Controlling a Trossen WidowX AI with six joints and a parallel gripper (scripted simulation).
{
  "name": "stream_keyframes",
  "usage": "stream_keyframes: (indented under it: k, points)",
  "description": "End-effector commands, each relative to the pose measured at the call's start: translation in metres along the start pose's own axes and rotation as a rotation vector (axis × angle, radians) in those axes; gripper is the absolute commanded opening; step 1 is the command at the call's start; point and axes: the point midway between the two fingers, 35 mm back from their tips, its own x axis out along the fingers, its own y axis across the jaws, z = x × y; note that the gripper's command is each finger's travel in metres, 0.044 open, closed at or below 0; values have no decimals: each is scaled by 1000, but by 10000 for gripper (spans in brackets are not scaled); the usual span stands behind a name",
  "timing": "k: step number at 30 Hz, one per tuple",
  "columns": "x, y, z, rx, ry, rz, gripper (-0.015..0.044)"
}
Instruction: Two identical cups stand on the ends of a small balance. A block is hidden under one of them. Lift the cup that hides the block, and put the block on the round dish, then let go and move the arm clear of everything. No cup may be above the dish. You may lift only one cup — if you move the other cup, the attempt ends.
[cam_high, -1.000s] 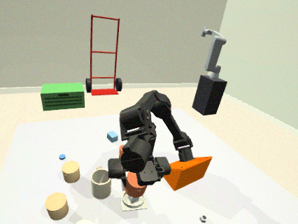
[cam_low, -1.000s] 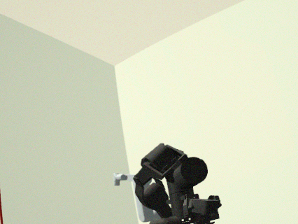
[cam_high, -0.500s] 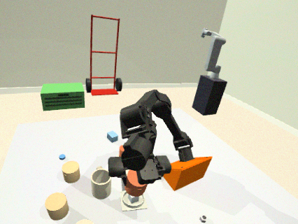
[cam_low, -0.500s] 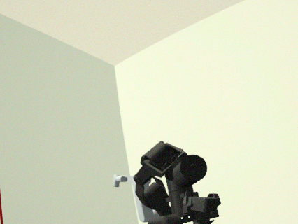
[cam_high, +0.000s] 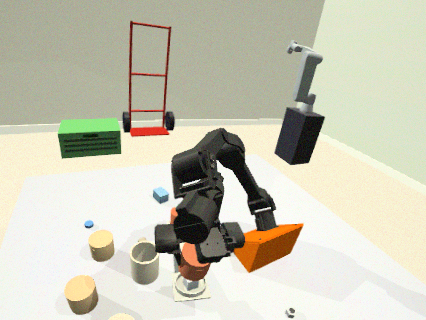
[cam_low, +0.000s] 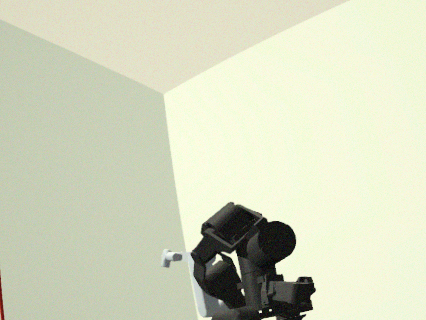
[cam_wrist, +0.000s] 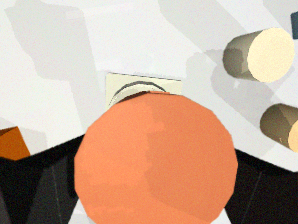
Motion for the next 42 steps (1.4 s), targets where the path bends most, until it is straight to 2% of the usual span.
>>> stream_keyframes:
  k: [1,31,42]
  points:
    - [-1,0,0,-1,-1,-2,0]
    - [1,2,2,-1,0,-1,0]
    - [35,65,48,7,24,19,0]
